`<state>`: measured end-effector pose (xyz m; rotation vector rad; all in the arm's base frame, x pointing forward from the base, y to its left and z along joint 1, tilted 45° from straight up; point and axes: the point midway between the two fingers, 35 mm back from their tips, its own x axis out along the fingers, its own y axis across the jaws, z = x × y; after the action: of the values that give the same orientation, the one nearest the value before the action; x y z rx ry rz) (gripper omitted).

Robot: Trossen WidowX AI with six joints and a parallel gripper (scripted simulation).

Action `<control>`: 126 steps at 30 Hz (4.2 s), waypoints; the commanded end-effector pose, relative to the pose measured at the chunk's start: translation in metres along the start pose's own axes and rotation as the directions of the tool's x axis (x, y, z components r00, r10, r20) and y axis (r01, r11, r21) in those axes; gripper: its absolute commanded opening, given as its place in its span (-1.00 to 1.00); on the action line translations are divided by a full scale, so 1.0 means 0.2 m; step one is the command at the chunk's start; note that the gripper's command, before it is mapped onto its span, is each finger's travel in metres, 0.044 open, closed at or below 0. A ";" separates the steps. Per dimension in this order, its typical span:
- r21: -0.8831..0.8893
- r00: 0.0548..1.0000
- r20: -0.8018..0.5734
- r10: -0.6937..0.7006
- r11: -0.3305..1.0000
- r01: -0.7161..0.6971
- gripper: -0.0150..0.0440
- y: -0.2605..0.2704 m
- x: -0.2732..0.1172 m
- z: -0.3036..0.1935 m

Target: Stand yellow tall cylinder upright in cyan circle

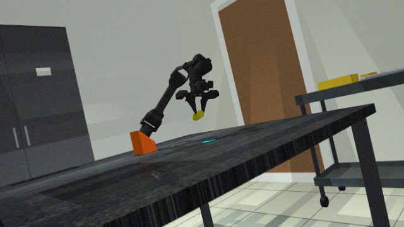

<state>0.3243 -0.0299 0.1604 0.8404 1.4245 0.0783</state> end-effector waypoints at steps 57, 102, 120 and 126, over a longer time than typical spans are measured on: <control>-0.017 0.929 0.312 -0.201 0.976 0.217 -0.14 -0.03 0.11 0.01; 0.029 0.789 0.570 -0.230 0.965 0.261 -0.14 -0.01 0.12 0.02; 0.053 0.715 0.665 -0.217 0.968 0.244 -0.14 0.01 0.10 0.02; 0.061 0.688 0.695 -0.209 0.970 0.234 -0.14 0.01 0.10 0.01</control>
<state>0.3328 -0.0183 0.1453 0.5587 0.8052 -0.3591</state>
